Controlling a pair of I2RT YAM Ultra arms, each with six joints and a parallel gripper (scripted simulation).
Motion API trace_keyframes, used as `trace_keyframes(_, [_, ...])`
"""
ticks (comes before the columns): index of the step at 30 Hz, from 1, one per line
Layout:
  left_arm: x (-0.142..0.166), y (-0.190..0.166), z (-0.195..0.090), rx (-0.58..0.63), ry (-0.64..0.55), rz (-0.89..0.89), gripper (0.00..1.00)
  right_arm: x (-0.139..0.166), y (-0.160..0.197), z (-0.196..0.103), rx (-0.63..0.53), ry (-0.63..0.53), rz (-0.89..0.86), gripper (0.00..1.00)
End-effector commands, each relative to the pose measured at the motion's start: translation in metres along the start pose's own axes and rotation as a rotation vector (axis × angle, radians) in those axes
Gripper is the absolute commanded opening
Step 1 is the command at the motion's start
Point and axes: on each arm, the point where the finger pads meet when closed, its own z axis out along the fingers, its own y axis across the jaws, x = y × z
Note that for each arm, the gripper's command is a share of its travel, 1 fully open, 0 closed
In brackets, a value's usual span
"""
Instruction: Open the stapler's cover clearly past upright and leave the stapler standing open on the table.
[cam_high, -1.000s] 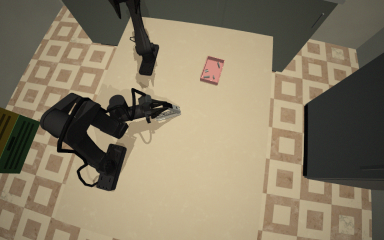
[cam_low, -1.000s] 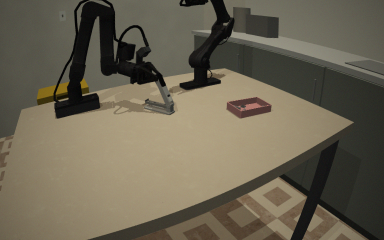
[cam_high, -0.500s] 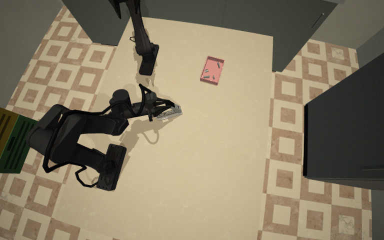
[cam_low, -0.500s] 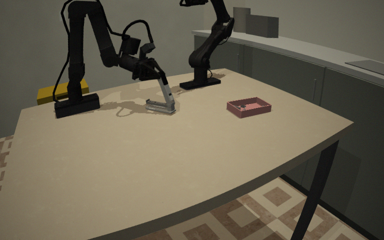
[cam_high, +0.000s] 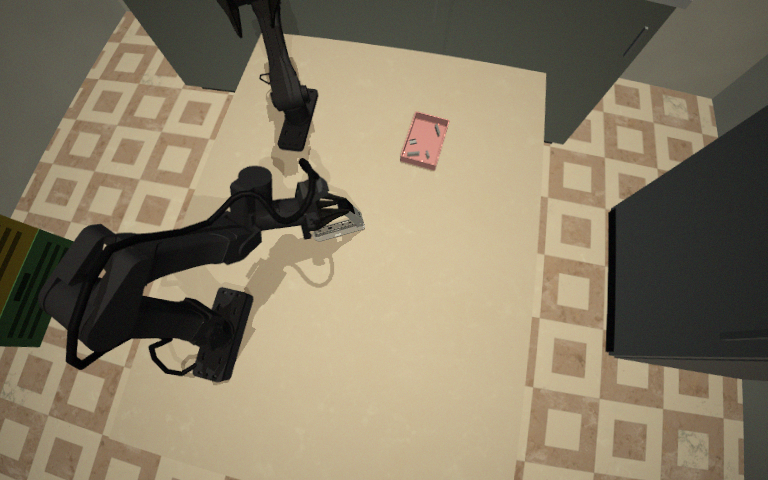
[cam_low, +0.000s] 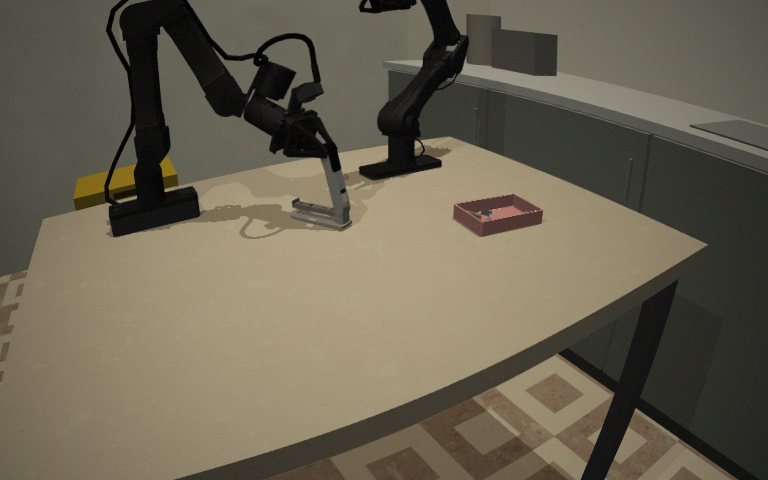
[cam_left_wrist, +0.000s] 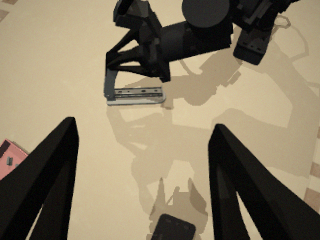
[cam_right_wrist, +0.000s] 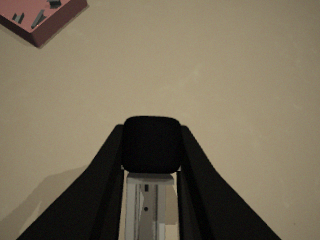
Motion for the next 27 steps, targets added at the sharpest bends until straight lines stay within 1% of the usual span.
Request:
trace_keyframes(1, [-0.007, 0.001, -0.002, 0.002, -0.013, -0.003, 0.58, -0.008, 0.003, 0.004, -0.006, 0.065, 0.020, 0.18])
trace_keyframes(6, [-0.007, 0.001, -0.002, 0.002, -0.013, -0.003, 0.58, -0.009, 0.003, 0.007, -0.006, 0.091, 0.020, 0.18])
trace_keyframes(16, [-0.007, 0.001, -0.002, 0.002, -0.013, -0.003, 0.58, -0.009, 0.002, 0.022, -0.003, 0.239, 0.009, 0.18])
trace_keyframes(21, [-0.007, 0.001, -0.002, 0.002, -0.013, -0.003, 0.58, -0.011, 0.002, 0.027, -0.004, 0.293, 0.009, 0.18])
trace_keyframes(23, [-0.007, 0.001, -0.002, 0.002, -0.013, -0.003, 0.58, -0.011, 0.002, 0.027, -0.004, 0.293, 0.009, 0.18])
trace_keyframes(27, [-0.007, 0.001, -0.002, 0.002, -0.013, -0.003, 0.58, -0.013, 0.002, 0.032, -0.005, 0.346, 0.010, 0.18])
